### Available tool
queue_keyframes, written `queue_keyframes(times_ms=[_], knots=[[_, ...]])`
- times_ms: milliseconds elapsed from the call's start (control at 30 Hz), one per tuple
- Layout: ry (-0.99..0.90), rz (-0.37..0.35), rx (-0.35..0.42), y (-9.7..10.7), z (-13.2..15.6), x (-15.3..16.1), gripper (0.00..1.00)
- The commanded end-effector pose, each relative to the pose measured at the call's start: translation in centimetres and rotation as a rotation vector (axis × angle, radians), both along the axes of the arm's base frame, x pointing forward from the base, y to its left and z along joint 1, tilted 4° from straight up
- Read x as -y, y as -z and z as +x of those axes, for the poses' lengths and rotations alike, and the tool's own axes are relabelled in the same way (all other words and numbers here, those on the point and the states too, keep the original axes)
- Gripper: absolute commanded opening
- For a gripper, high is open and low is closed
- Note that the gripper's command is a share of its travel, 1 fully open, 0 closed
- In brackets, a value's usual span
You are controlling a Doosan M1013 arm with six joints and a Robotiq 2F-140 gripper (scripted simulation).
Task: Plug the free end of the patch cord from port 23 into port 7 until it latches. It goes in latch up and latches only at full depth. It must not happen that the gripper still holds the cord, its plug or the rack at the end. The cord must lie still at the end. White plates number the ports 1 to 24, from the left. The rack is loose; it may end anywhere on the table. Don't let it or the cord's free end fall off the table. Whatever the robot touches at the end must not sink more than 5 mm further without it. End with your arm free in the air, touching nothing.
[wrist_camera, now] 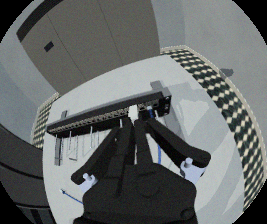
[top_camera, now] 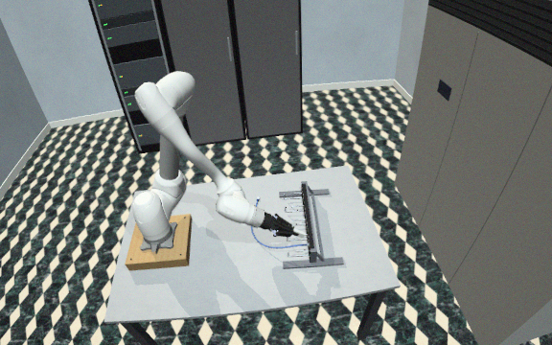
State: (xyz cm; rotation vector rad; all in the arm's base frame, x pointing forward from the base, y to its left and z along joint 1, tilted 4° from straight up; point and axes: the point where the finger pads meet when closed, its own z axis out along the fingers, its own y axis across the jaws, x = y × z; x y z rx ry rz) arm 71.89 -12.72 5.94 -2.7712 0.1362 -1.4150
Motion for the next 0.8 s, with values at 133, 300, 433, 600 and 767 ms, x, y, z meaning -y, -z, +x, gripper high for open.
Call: queue_keyframes(times_ms=[133, 300, 433, 600, 767], knots=[[0.0, 0.0, 0.0, 0.0, 0.0, 0.0, 0.0], [0.0, 0.0, 0.0, 0.0, 0.0, 0.0, 0.0], [0.0, 0.0, 0.0, 0.0, 0.0, 0.0, 0.0], [0.0, 0.0, 0.0, 0.0, 0.0, 0.0, 0.0], [0.0, 0.0, 0.0, -0.8, -1.1, 0.0, 0.0]])
